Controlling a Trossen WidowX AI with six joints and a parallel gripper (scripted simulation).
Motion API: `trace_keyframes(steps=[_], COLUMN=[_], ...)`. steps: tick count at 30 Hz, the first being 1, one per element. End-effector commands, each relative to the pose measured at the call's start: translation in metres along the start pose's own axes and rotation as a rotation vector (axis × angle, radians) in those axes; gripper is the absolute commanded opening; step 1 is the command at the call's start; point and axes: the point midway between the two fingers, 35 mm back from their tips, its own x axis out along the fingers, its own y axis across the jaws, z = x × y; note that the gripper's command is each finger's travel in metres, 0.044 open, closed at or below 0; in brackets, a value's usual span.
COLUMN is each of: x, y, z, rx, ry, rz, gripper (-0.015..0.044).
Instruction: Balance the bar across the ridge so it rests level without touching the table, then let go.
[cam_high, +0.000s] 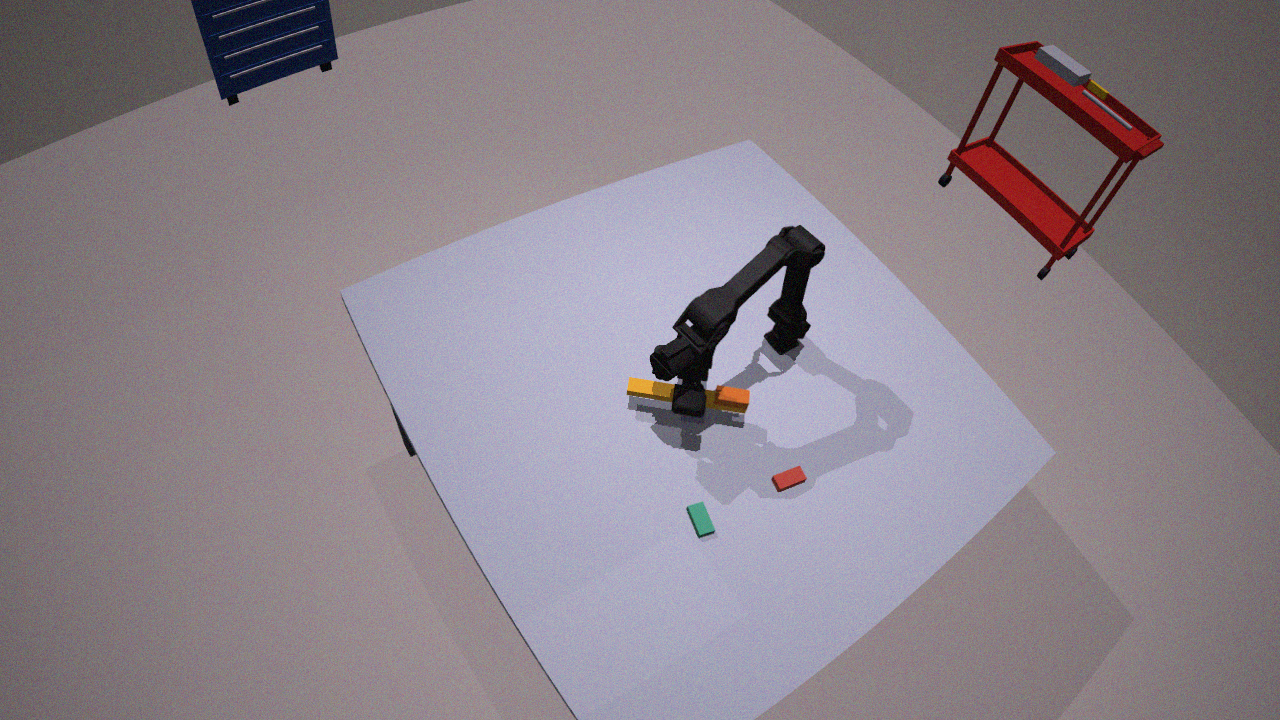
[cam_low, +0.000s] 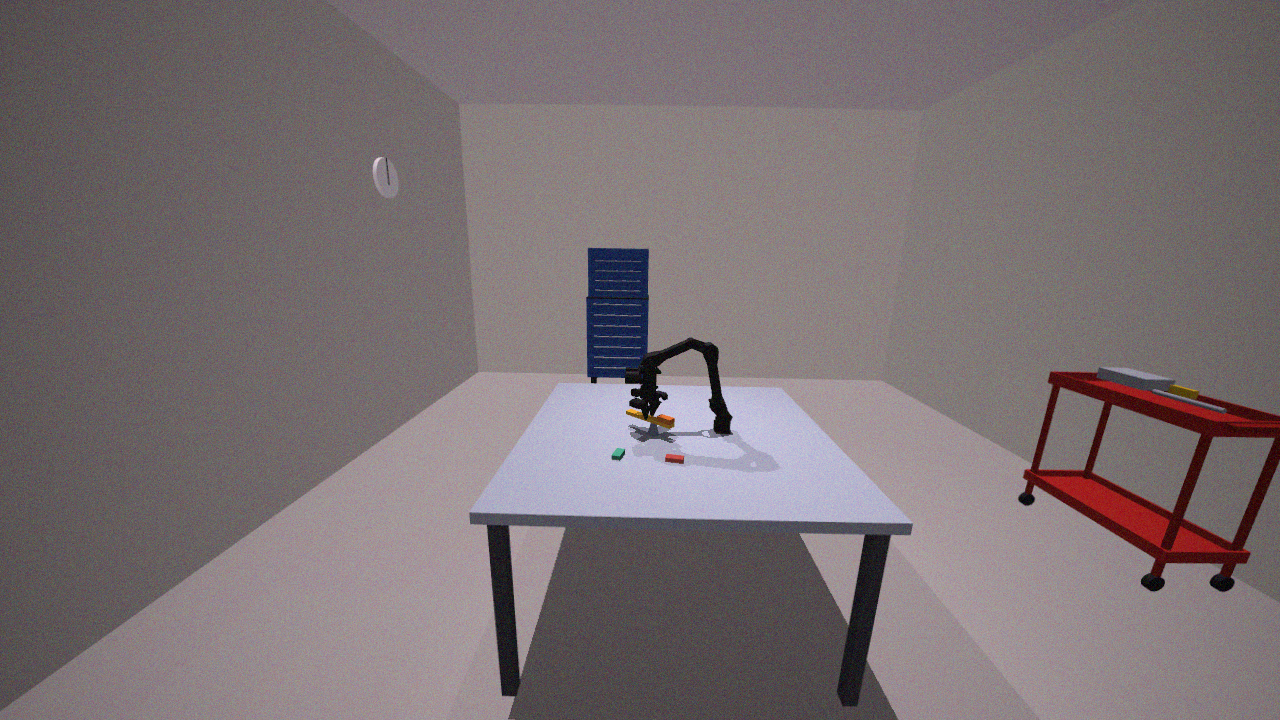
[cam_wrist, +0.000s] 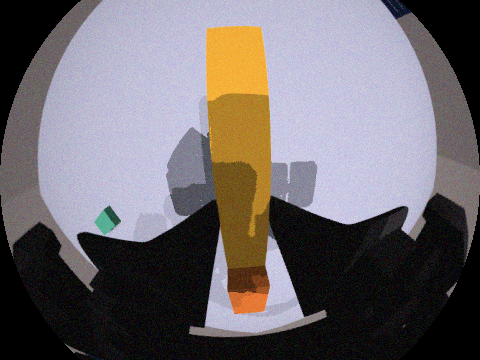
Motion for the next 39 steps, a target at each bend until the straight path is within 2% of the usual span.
trace_keyframes(steps=[1, 9, 15, 16, 39], x=[0.0, 0.0, 0.0, 0.0, 0.0], y=[0.0, 0.0, 0.0, 0.0, 0.0], z=[-0.0001, -0.0001, -0.0001, -0.0001, -0.0001], rx=[0.0, 0.0, 0.0, 0.0, 0.0], ry=[0.0, 0.0, 0.0, 0.0, 0.0], rz=[0.0, 0.0, 0.0, 0.0, 0.0], gripper=[0.0, 0.0, 0.0157, 0.0167, 0.0169])
